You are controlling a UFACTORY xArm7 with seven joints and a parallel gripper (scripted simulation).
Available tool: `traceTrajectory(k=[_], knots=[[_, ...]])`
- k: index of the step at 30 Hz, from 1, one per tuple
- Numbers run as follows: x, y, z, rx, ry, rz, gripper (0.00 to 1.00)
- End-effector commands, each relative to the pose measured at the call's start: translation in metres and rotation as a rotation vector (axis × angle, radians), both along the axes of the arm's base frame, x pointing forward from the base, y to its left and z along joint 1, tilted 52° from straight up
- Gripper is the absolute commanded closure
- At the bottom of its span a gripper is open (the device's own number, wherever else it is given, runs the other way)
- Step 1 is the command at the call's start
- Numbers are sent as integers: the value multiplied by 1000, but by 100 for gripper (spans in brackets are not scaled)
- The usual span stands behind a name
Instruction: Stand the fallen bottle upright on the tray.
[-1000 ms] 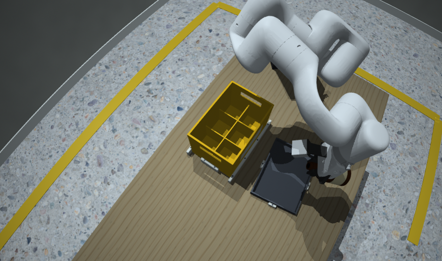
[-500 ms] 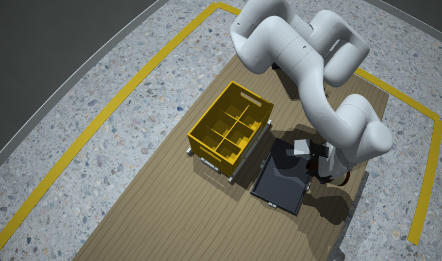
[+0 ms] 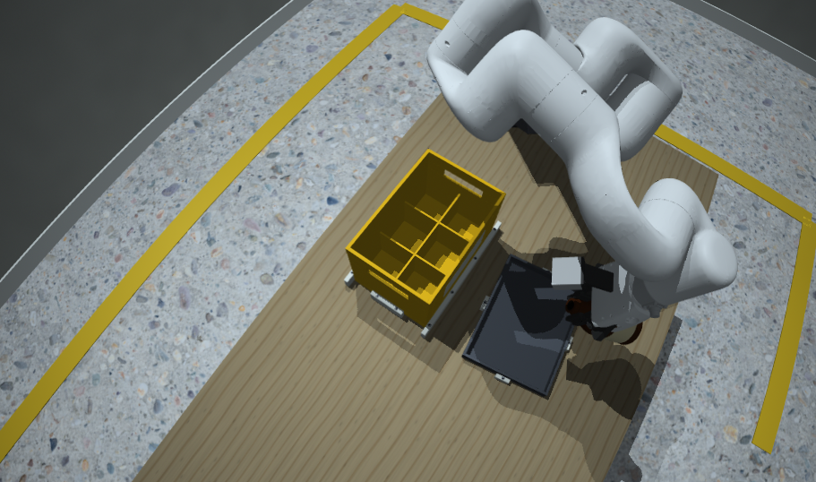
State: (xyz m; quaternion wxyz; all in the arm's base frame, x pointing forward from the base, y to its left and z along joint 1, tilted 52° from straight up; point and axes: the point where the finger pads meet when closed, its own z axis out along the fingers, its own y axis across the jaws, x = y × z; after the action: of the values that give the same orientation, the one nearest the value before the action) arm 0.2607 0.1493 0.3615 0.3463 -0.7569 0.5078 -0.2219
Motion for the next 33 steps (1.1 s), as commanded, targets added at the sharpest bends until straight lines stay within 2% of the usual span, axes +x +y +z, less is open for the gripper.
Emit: traceTrajectory(k=[1, 33], knots=[[0, 0, 1, -12, -8, -18, 100], [0, 0, 2, -26, -14, -36, 100]])
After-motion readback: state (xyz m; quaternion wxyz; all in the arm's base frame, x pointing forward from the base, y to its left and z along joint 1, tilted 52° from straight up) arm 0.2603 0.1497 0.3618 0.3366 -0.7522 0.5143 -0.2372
